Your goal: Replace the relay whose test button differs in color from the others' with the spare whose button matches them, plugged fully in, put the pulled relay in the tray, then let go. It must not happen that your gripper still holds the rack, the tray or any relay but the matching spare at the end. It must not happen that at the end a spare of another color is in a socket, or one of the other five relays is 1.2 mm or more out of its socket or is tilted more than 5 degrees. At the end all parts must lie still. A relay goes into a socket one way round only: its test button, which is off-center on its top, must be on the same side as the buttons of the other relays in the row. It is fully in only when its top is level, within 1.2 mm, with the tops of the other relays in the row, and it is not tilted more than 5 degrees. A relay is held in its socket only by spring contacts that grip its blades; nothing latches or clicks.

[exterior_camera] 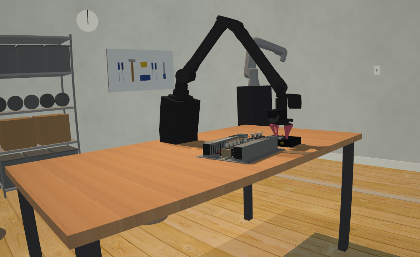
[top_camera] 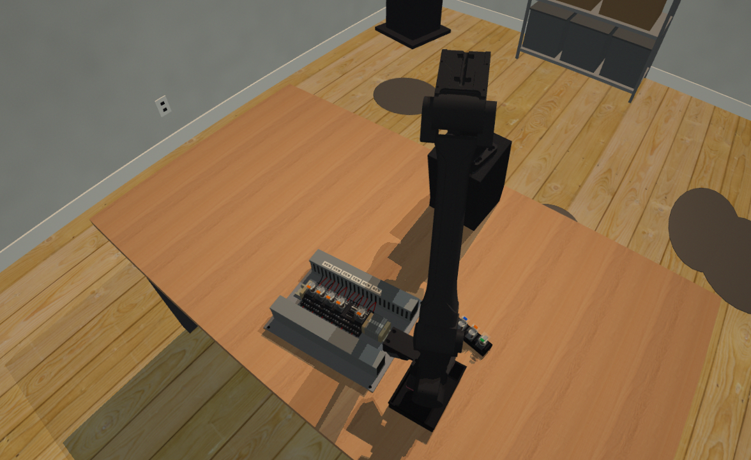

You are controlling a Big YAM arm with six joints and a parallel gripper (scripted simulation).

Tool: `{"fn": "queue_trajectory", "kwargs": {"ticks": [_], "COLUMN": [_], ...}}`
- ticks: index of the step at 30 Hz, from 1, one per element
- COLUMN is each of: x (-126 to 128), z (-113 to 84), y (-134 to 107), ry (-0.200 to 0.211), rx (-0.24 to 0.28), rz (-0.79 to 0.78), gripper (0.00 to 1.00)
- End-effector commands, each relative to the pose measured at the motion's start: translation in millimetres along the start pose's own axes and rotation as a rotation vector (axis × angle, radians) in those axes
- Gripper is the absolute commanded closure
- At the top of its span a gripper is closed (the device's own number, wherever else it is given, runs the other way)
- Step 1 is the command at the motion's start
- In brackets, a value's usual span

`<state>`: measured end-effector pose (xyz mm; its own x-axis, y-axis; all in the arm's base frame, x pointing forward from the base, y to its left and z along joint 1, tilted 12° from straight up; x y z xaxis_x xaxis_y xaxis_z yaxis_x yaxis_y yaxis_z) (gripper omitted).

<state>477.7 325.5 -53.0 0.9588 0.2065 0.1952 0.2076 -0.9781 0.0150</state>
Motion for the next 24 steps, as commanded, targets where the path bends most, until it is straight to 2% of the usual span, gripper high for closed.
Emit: {"fn": "queue_trajectory", "kwargs": {"ticks": [1,24], "x": [9,11], "z": [-23.6,-35.6], "y": [-4,-8], "ry": [0.030,0.037], "rx": [0.014,0.017], "rz": [-0.006,-0.005], "gripper": [0.41,0.41]}}
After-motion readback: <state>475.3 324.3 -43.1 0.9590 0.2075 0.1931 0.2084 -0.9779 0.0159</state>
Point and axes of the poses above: the point where the finger pads meet when closed, its own z axis out along the fingers, its own x axis across the jaws, y = z × x, the point moved 5 cm from there along -z, back along the fingers, and after that the axes turned 6 degrees about z, right-handed, at the moved point
